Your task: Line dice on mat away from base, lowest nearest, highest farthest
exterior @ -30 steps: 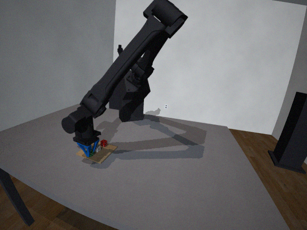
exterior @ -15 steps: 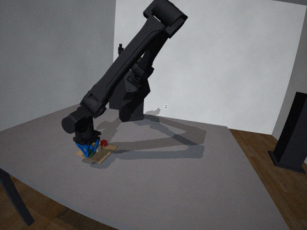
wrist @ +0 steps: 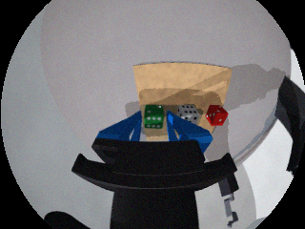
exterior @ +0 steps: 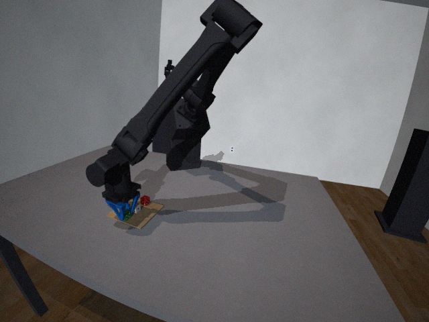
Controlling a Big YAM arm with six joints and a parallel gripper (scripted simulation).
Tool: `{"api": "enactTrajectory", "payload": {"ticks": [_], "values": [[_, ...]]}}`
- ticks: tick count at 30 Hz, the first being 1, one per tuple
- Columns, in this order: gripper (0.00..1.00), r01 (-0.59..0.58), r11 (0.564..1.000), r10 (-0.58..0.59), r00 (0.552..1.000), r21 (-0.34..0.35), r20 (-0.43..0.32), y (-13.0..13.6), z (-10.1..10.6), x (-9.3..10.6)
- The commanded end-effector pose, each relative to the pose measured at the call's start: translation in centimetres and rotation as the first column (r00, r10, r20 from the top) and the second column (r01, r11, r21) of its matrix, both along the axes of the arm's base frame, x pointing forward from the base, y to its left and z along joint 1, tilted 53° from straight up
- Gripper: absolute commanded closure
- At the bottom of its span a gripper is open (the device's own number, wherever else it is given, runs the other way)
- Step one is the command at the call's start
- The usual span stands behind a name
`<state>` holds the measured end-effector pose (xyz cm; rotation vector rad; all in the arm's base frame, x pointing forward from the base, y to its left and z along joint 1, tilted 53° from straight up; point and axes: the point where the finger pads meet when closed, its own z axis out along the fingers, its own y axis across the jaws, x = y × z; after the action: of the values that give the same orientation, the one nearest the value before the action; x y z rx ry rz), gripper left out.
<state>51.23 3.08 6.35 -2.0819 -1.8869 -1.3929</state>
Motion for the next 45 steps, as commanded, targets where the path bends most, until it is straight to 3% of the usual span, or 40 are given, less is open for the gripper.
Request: {"api": "enactTrajectory", "payload": {"ticks": [1,13,23,26,27,45], "values": [[0.61,0.018,1.0,-0.018,1.0,-0.007,0.012,-1.5,1.1,-0.6],[0.61,0.018,1.0,-0.018,1.0,-0.009,0.015,-4.5,4.6,-4.0],[0.61,0.004,1.0,-0.003,1.0,-0.01,0.016,-5.1,6.1,-5.4],[0.61,-0.007,1.0,0.007,1.0,-0.006,-0.001,-4.6,5.4,-5.4],[0.0,-0.005,1.0,0.004,1.0,-0.006,-0.003,-4.7,5.3,-5.4],[0.0,0.0,1.0,0.0,1.0,-0.004,0.001,-4.8,5.4,-5.2]]}}
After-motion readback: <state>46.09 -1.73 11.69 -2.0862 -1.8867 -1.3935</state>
